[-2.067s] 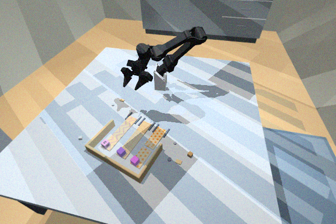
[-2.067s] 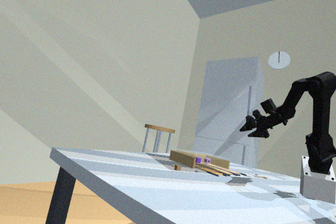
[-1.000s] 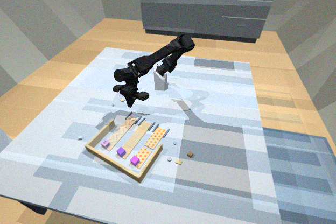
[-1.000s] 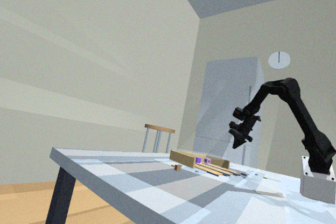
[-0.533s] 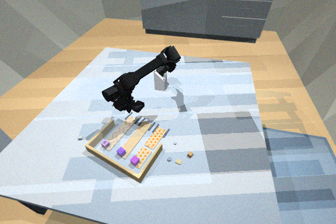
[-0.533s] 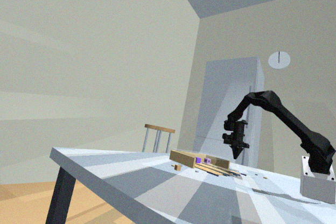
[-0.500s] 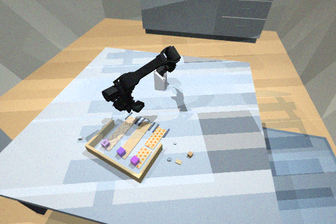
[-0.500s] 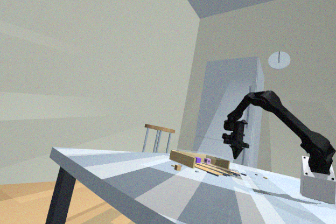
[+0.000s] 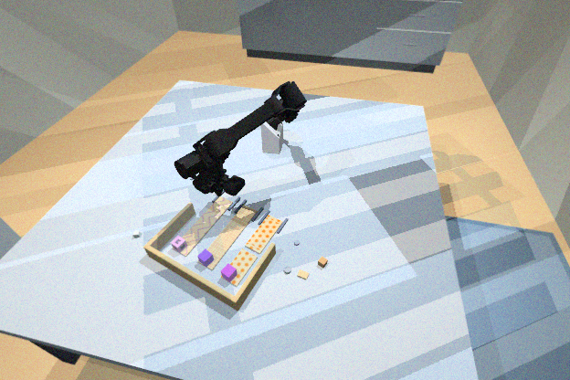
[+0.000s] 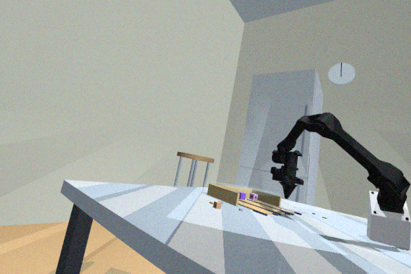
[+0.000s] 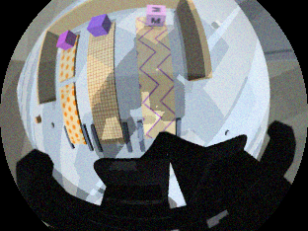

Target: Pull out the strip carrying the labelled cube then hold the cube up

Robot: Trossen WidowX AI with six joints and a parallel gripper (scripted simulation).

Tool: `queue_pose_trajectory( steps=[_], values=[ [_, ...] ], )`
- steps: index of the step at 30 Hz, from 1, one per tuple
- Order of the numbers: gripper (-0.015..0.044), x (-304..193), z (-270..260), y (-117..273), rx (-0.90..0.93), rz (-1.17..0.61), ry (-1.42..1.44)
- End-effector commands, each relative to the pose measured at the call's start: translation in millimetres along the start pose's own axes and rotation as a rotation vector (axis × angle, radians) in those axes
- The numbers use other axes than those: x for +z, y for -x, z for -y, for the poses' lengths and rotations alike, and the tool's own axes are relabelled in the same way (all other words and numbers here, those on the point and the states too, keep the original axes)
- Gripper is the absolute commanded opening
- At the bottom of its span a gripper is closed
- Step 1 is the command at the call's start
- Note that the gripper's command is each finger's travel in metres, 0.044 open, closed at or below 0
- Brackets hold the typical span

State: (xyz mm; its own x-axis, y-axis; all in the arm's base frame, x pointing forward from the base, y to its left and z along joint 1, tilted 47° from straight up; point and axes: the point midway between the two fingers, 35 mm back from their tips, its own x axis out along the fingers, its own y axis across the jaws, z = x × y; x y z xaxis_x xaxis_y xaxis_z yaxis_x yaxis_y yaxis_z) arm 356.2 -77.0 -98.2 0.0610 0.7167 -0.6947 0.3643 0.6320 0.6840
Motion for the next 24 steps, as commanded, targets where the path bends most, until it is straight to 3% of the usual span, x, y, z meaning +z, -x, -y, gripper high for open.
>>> queue_pose_trajectory(
  steps=[1,24],
  values=[
    [0.0000,-1.3,-0.5,-8.9,0.003,-0.006,-0.003],
    [0.0000,-3.5,1.8,-46.9,0.006,-0.007,-0.003]
  ],
)
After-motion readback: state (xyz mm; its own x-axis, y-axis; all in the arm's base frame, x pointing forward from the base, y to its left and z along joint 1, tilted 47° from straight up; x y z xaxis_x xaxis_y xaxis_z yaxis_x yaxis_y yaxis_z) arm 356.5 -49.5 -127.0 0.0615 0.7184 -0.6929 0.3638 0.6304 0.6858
